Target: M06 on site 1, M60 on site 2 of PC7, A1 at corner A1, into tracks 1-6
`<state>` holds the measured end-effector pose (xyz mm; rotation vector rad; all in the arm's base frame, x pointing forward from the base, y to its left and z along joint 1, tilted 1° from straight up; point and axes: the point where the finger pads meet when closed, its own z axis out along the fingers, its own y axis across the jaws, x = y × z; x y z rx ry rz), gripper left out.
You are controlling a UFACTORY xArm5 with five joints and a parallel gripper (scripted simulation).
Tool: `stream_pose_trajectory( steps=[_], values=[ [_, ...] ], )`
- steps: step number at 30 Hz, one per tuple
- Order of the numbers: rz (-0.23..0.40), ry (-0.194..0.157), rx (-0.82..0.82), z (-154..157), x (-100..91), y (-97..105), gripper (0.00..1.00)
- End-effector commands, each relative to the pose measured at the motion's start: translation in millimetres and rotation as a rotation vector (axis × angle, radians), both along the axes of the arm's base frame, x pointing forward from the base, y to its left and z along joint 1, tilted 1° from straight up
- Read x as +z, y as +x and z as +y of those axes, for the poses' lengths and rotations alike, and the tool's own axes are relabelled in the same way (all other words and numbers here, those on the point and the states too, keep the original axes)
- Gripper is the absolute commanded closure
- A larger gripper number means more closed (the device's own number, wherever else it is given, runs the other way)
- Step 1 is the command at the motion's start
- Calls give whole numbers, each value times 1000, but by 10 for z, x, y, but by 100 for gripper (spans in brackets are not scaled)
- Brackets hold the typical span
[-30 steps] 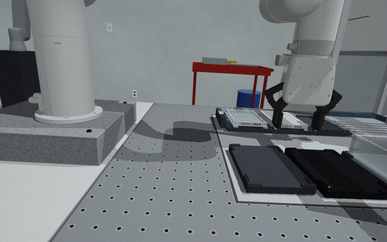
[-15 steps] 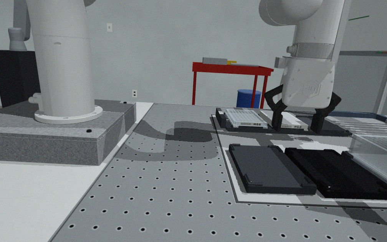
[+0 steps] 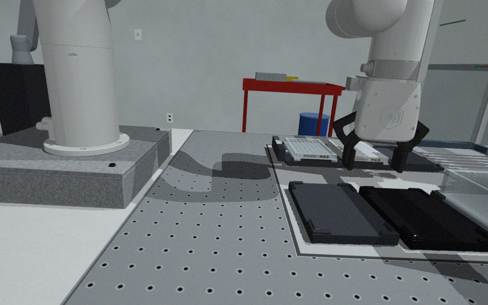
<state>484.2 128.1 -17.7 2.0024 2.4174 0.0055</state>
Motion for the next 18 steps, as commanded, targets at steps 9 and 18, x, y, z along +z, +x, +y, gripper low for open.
stream_pose_trajectory(
  steps=[9, 18],
  values=[
    [-4, 1, 0, 4, -46, 15, 0],
    [-4, 1, 0, 4, -46, 15, 0]
  ],
)
